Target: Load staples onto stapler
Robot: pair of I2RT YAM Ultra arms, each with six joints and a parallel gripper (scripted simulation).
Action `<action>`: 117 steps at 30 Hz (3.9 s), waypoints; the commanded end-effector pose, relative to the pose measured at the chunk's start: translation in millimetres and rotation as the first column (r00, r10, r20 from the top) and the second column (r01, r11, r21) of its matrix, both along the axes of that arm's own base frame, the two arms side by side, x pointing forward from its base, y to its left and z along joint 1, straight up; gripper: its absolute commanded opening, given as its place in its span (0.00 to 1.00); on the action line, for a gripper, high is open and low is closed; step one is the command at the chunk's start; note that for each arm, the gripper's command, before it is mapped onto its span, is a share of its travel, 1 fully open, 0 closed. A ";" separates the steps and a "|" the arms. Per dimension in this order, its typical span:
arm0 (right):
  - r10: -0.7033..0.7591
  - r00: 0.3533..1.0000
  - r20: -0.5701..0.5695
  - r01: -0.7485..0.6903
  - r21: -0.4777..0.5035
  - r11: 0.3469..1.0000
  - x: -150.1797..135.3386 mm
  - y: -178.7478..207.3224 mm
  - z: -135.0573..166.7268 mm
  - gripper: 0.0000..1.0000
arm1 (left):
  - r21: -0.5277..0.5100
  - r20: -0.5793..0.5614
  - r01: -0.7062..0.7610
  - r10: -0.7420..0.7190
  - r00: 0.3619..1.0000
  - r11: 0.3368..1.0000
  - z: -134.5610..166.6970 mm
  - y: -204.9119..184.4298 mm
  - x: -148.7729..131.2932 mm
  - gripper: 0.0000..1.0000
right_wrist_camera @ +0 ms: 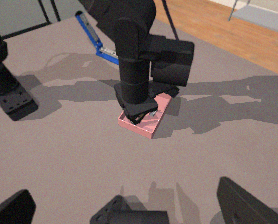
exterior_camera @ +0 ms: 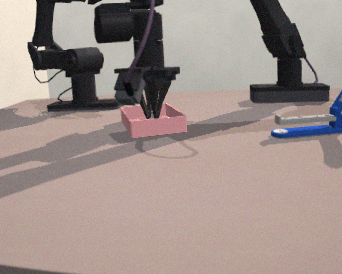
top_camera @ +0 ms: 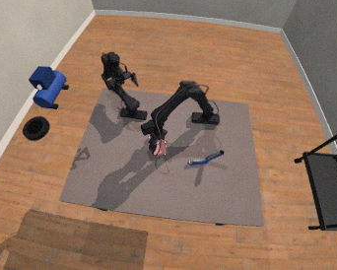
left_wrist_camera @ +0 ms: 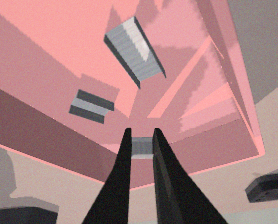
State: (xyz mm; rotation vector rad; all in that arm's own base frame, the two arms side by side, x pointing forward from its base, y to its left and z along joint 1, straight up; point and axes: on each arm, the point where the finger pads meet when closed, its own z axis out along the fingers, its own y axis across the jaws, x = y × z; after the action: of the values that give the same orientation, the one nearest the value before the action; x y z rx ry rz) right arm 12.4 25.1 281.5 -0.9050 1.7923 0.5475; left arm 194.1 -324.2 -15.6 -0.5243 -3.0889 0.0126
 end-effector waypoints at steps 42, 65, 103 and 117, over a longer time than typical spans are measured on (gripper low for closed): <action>-0.007 1.000 0.006 0.007 0.007 1.000 -1.7 -2.5 3.1 1.00 | -0.042 0.018 -0.021 0.021 1.000 0.999 22.0 2.3 -142.7 0.09; -0.007 1.000 0.006 0.007 0.007 1.000 -1.7 -2.5 3.1 1.00 | -0.020 -0.005 -0.653 0.653 0.758 0.758 20.9 8.7 -147.5 0.09; -0.007 1.000 0.006 0.007 0.007 1.000 -1.7 -2.5 3.1 1.00 | -0.010 0.018 -0.749 0.749 0.662 0.662 0.2 10.0 -144.8 0.09; -0.007 1.000 0.006 0.007 0.007 1.000 -1.7 -2.5 3.1 1.00 | -0.017 0.012 -0.748 0.748 0.664 0.664 4.9 8.4 -146.0 0.31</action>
State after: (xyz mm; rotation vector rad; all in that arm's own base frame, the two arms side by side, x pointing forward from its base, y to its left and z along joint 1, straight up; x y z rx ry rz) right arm 12.4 25.1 281.5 -0.9050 1.7923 0.5475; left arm 45.7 -311.9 -18.1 0.7785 -3.0422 0.0191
